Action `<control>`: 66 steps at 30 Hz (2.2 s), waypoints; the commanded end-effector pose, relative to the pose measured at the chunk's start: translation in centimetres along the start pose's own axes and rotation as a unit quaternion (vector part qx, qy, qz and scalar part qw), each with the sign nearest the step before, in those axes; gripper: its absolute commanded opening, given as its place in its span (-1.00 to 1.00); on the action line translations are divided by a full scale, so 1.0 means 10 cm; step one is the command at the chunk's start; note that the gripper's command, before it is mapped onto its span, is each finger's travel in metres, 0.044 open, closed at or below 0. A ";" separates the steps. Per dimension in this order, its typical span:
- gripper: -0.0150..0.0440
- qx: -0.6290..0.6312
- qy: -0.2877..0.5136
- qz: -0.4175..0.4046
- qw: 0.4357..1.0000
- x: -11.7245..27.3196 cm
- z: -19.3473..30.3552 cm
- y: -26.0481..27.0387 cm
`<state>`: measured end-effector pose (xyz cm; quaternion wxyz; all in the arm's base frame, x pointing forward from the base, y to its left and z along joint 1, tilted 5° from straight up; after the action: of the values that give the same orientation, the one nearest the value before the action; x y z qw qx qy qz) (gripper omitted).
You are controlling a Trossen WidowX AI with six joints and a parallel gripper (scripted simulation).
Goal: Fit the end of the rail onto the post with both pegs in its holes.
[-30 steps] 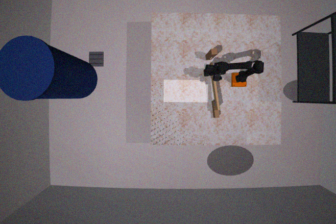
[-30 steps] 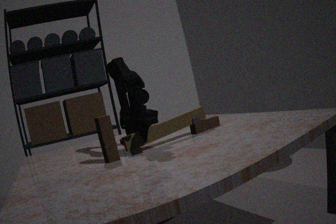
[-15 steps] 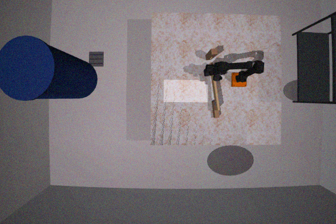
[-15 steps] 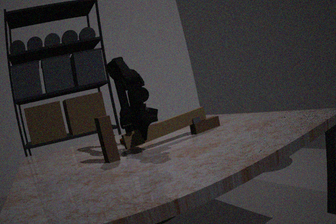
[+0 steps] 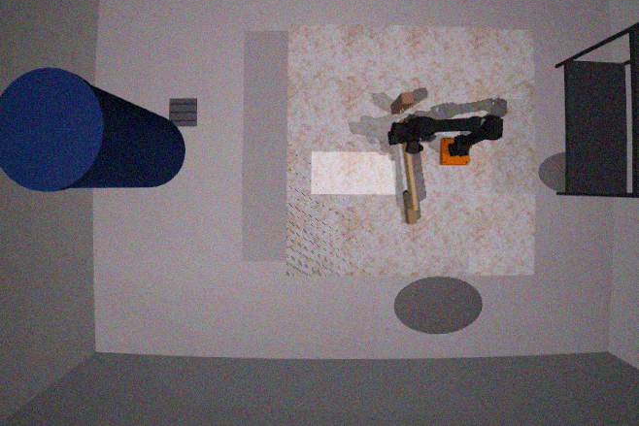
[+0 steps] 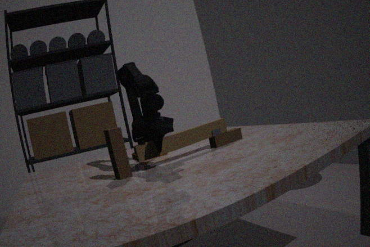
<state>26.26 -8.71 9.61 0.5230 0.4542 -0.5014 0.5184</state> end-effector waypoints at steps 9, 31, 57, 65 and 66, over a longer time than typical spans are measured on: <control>-0.49 -0.001 -0.001 0.009 1.000 0.11 0.00 -0.04; -0.49 -0.001 -0.001 0.009 1.000 0.14 0.00 -0.03; -0.49 -0.001 -0.001 0.008 1.000 0.14 0.00 0.00; -0.49 -0.001 -0.001 0.008 1.000 0.11 0.00 0.00; -0.49 -0.001 -0.001 0.008 1.000 0.11 0.00 0.00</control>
<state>26.19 -8.64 10.75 0.5194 0.4507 -0.5050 0.5215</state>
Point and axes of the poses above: the point midway between the two fingers, 35 mm back from their tips, its own x axis back along the fingers, its own y axis across the jaws, z = x × y, the point moved 1 cm from there along x, back along the fingers
